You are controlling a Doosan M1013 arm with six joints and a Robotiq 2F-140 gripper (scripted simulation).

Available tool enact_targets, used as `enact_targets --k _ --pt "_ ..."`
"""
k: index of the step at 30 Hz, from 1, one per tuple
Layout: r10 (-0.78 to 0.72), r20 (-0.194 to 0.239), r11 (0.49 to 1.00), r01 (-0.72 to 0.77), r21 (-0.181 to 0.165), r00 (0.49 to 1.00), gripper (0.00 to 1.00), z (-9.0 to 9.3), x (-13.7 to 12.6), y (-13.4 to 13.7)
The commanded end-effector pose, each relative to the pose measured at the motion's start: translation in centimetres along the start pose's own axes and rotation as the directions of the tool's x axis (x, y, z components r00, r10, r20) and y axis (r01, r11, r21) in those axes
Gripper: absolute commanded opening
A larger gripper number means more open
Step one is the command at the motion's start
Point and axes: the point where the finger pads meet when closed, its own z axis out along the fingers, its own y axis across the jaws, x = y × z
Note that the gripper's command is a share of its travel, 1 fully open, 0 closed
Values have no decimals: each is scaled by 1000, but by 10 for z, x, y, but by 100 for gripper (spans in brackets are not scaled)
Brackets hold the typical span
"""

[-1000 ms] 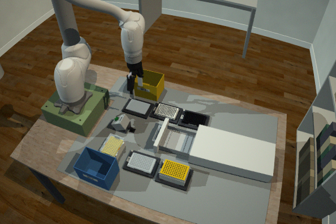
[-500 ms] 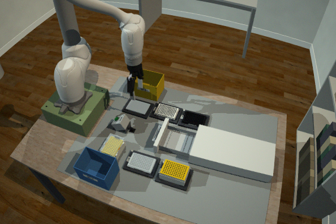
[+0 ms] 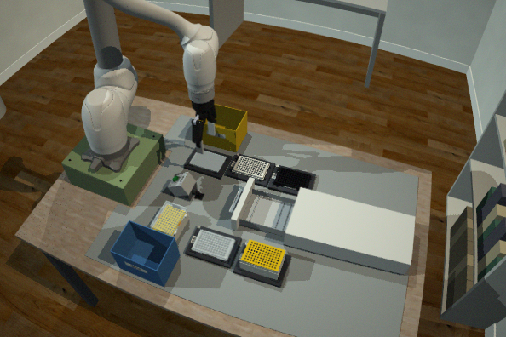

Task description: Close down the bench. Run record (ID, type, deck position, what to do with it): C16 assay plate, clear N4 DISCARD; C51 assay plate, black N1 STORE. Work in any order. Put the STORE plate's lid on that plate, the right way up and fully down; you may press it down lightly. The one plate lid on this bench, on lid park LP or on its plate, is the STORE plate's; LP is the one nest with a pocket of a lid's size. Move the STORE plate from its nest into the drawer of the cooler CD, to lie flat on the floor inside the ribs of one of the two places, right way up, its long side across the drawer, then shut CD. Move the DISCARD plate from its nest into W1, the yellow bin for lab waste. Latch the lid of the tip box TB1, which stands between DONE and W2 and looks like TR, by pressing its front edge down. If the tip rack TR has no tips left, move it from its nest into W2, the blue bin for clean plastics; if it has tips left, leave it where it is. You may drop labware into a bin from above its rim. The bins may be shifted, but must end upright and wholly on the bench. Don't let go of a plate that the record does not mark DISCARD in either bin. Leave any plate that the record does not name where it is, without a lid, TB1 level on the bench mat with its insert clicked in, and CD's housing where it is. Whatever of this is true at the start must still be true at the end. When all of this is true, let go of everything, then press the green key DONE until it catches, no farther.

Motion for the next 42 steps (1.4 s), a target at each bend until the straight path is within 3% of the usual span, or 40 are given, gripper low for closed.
enact_targets --k 1,42 --pt "0 0 1000 0 0 1000 66 4 0 0" --pt "0 0 1000 0 0 1000 66 51 0 0"
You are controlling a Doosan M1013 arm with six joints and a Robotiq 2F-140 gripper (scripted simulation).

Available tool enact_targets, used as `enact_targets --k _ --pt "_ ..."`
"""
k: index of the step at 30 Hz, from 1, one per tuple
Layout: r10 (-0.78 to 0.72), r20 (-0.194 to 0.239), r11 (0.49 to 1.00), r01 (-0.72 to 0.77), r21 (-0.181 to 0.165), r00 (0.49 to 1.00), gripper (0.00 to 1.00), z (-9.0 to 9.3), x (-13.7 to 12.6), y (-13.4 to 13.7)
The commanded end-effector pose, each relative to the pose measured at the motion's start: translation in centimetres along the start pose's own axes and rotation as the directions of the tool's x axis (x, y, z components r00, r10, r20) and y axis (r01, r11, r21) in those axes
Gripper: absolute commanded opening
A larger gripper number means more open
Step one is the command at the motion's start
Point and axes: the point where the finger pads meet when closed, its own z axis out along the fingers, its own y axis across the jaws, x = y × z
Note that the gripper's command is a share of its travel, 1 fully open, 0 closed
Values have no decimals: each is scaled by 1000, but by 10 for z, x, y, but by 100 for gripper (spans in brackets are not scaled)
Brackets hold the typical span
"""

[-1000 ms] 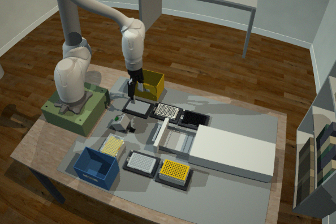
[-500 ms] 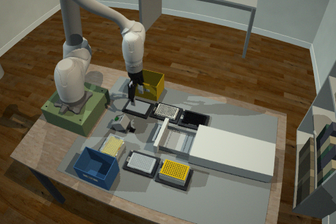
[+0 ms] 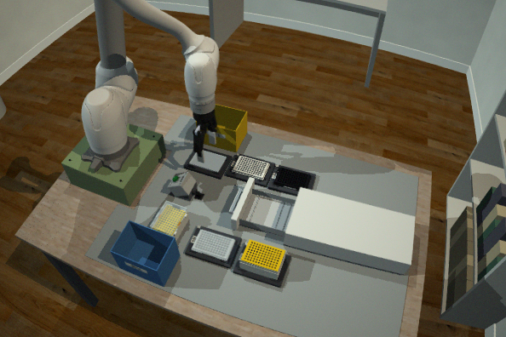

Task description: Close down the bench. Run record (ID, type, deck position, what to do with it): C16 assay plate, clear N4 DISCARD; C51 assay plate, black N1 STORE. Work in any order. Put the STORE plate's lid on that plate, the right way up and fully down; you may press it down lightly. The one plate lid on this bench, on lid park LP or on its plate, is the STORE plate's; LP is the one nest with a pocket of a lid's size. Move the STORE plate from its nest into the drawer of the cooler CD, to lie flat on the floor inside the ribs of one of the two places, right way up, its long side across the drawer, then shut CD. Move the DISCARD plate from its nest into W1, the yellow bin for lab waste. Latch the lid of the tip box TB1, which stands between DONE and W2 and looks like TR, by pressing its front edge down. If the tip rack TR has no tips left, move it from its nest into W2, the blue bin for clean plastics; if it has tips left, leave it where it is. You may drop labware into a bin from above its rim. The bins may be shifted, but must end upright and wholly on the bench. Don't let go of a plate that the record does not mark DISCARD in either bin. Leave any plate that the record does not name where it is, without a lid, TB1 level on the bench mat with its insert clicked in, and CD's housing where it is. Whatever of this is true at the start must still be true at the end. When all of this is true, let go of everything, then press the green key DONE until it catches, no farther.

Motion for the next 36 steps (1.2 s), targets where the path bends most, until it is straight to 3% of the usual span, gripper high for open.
enact_targets --k 1,36 --pt "0 0 1000 0 0 1000 66 4 0 0" --pt "0 0 1000 0 0 1000 66 40 0 0"
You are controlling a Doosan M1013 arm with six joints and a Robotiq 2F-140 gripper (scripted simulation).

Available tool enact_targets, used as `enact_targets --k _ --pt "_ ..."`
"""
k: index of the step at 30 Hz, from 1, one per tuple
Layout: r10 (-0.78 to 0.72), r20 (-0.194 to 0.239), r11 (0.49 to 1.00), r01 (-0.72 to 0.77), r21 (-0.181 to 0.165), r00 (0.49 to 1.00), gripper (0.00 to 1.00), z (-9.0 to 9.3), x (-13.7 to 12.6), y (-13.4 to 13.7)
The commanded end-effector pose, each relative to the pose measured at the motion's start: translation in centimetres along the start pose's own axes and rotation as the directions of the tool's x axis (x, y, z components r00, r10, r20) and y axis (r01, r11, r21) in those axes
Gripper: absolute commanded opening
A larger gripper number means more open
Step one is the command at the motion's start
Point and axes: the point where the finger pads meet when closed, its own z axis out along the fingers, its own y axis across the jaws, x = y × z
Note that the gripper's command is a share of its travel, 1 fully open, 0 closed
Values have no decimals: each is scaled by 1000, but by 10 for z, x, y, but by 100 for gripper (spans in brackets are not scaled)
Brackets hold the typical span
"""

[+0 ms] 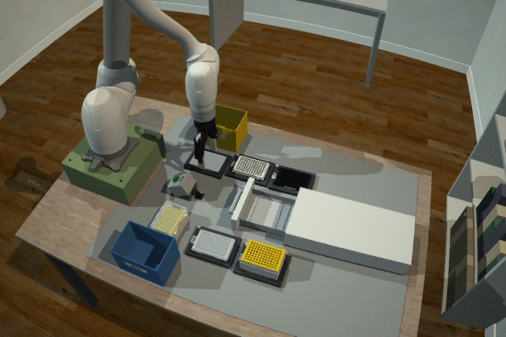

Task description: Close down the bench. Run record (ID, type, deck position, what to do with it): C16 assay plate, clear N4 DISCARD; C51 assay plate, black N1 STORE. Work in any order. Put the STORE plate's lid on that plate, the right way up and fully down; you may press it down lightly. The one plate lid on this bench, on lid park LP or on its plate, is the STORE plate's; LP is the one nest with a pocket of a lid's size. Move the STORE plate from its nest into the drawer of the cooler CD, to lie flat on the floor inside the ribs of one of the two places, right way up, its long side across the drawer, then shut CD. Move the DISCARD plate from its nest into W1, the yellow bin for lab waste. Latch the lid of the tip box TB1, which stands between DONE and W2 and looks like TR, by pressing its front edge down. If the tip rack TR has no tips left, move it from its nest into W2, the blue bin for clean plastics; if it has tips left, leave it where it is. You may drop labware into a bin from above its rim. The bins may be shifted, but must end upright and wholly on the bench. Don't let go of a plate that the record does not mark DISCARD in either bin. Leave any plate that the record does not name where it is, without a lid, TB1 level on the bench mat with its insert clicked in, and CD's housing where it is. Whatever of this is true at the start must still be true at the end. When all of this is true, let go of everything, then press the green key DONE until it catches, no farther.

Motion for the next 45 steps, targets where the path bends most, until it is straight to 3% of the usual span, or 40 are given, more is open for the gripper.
enact_targets --k 1,16,42,43,45 --pt "0 0 1000 0 0 1000 66 4 0 0" --pt "0 0 1000 0 0 1000 66 12 0 0" --pt "0 0 1000 0 0 1000 55 12 0 0" --pt "0 0 1000 0 0 1000 0 12 0 0" --pt "0 0 1000 0 0 1000 0 12 0 0"
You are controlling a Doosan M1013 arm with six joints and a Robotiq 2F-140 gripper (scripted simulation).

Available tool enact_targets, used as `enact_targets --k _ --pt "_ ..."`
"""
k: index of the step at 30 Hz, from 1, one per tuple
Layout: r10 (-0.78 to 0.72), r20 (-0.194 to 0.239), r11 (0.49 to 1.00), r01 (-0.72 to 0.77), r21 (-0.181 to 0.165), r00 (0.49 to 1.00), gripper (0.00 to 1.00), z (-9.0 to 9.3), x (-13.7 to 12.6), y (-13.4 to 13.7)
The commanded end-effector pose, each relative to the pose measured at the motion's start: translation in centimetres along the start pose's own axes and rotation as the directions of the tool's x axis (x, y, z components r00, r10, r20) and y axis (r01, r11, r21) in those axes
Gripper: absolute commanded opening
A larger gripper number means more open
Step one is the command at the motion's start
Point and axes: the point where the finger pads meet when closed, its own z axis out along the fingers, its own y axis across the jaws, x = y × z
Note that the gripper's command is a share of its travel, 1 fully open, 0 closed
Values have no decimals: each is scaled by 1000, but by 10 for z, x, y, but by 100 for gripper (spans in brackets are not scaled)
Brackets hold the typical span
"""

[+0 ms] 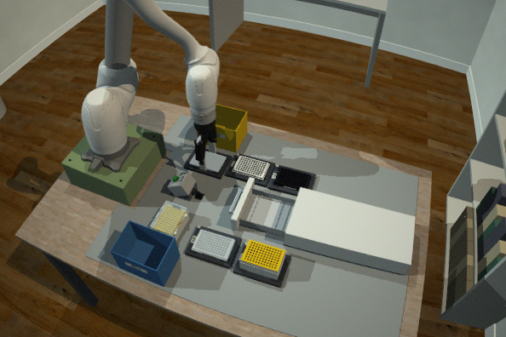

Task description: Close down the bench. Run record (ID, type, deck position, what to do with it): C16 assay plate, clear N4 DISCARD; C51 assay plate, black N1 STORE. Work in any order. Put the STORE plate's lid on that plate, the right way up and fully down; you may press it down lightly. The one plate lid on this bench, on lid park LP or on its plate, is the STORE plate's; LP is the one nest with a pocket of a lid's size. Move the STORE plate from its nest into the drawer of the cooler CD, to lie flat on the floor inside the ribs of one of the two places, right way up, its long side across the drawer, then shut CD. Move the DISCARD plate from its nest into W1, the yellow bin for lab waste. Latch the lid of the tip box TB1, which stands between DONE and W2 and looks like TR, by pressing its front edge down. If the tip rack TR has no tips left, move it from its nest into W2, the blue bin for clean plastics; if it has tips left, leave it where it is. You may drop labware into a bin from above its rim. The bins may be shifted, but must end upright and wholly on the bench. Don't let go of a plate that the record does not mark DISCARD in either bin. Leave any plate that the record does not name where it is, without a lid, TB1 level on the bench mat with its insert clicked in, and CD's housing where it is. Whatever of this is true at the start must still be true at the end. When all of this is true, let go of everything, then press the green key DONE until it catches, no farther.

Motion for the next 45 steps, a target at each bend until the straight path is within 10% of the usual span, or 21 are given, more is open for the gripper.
enact_targets --k 1,45 --pt "0 0 1000 0 0 1000 0 0 0 0" --pt "0 0 1000 0 0 1000 0 -6 0 0"
